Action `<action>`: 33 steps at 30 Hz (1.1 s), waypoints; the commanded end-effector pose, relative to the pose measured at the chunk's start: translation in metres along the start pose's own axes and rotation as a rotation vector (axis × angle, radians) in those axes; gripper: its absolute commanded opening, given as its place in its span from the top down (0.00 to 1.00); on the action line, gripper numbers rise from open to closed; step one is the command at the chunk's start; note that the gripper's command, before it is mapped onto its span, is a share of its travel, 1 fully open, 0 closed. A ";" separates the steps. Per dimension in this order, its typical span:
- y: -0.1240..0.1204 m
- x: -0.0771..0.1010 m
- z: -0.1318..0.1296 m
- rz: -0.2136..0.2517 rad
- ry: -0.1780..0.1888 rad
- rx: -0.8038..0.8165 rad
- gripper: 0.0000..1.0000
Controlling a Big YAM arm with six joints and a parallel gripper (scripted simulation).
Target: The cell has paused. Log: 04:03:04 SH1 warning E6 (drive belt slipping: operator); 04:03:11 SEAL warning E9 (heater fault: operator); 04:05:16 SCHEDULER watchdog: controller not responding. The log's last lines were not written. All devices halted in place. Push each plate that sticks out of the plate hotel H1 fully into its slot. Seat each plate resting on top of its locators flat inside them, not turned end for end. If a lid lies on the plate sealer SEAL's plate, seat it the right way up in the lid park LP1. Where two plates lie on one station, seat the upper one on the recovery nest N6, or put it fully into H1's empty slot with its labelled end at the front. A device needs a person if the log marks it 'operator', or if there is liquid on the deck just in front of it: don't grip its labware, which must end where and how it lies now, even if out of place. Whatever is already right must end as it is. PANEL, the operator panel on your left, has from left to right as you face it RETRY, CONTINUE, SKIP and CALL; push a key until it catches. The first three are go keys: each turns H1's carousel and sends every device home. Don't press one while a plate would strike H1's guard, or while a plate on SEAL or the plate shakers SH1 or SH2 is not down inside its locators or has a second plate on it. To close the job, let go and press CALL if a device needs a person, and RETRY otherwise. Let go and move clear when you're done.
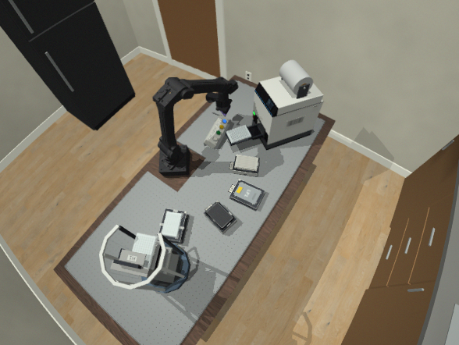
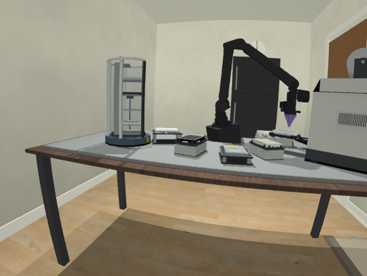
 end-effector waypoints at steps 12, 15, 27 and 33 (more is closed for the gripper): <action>-0.008 0.051 -0.017 0.034 -0.053 -0.010 1.00; -0.009 0.057 -0.016 0.033 -0.053 -0.015 1.00; -0.005 0.039 -0.008 0.015 -0.024 -0.006 1.00; -0.005 0.039 -0.008 0.015 -0.024 -0.006 1.00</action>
Point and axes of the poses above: the point where the finger pads meet when closed, its own x axis back along the fingers, its own z axis across the jaws, y = z × x, the point moved 3 cm from there along x, back along the fingers, and after that the axes turned 14 degrees about x, right-handed, at the moved point
